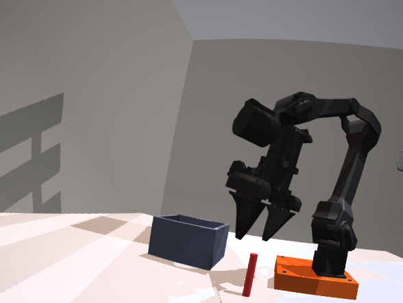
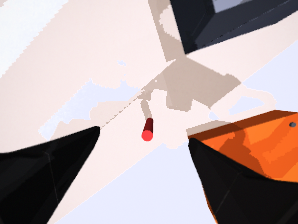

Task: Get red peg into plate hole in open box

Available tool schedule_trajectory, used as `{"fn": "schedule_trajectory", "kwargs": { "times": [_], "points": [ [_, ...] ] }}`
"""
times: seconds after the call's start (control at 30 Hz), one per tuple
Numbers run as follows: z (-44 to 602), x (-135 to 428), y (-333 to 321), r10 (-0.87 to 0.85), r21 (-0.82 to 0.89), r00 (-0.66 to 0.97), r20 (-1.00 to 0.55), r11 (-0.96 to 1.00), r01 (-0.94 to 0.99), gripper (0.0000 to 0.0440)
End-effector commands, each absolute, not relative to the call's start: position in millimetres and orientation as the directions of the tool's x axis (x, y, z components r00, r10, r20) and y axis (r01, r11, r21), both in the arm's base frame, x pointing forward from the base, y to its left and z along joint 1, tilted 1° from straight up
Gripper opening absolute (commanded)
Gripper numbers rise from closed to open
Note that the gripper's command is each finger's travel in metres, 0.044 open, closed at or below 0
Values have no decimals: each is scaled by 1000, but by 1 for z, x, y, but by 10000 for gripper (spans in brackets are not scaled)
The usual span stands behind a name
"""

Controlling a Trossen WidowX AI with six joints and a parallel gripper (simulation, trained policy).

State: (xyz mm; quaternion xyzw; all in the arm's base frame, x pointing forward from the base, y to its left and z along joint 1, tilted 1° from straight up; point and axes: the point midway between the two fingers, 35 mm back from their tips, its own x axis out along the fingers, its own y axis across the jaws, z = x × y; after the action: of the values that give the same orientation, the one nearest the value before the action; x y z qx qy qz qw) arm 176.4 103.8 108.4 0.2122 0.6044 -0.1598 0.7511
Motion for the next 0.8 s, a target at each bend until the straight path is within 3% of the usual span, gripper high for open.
{"fn": "schedule_trajectory", "kwargs": {
  "times": [0.0,0.47,0.77],
  "points": [
    [88,176,101,-14,100,184,-983,796,597,440],
    [34,181,106,4,143,184,-983,645,751,428],
    [23,176,107,28,126,135,-990,580,805,208]
  ]
}}
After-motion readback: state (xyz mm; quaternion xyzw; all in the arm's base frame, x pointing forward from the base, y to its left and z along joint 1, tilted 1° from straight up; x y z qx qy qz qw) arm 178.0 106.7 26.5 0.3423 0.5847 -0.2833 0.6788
